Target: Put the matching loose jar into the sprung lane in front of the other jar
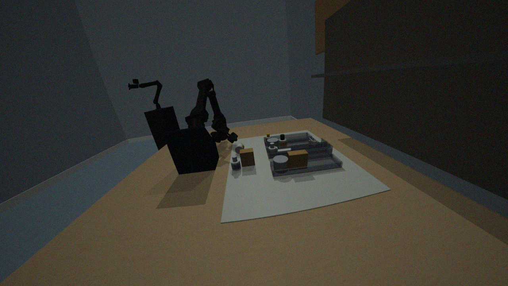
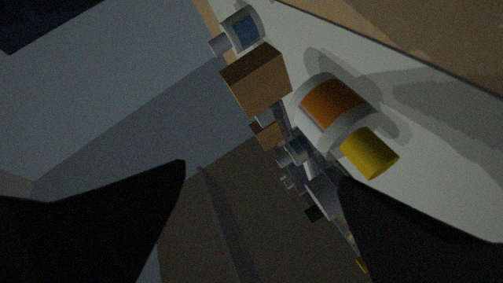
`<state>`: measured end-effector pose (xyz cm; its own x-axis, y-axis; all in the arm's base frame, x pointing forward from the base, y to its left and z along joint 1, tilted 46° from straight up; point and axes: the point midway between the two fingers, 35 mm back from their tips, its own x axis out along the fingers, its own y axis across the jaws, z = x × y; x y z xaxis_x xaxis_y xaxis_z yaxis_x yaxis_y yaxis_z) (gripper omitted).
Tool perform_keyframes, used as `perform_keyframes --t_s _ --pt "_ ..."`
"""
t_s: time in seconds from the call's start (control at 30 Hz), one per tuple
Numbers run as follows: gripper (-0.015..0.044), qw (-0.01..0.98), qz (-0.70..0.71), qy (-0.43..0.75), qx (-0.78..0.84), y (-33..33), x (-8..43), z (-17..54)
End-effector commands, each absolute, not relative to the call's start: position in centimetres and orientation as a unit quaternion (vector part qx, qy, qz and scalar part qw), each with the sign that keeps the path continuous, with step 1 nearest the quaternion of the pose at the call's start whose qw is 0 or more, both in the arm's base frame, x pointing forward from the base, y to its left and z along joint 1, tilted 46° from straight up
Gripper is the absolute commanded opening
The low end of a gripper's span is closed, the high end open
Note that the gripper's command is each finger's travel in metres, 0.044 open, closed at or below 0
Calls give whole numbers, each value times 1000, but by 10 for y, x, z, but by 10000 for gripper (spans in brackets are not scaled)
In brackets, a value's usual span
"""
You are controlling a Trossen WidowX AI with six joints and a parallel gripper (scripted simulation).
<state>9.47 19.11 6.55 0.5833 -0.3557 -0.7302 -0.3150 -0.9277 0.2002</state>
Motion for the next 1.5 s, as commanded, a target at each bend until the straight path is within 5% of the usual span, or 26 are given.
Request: perform_keyframes --t_s 0.0,0.63,1.07,1.47 --pt "426 22 -416 -190 889 191 95 66" --pt "440 -235 -483 -512 671 107 170 23" --pt "440 -449 -470 -708 277 47 160 -37" --pt "440 -610 -353 -695 -141 15 158 -60"
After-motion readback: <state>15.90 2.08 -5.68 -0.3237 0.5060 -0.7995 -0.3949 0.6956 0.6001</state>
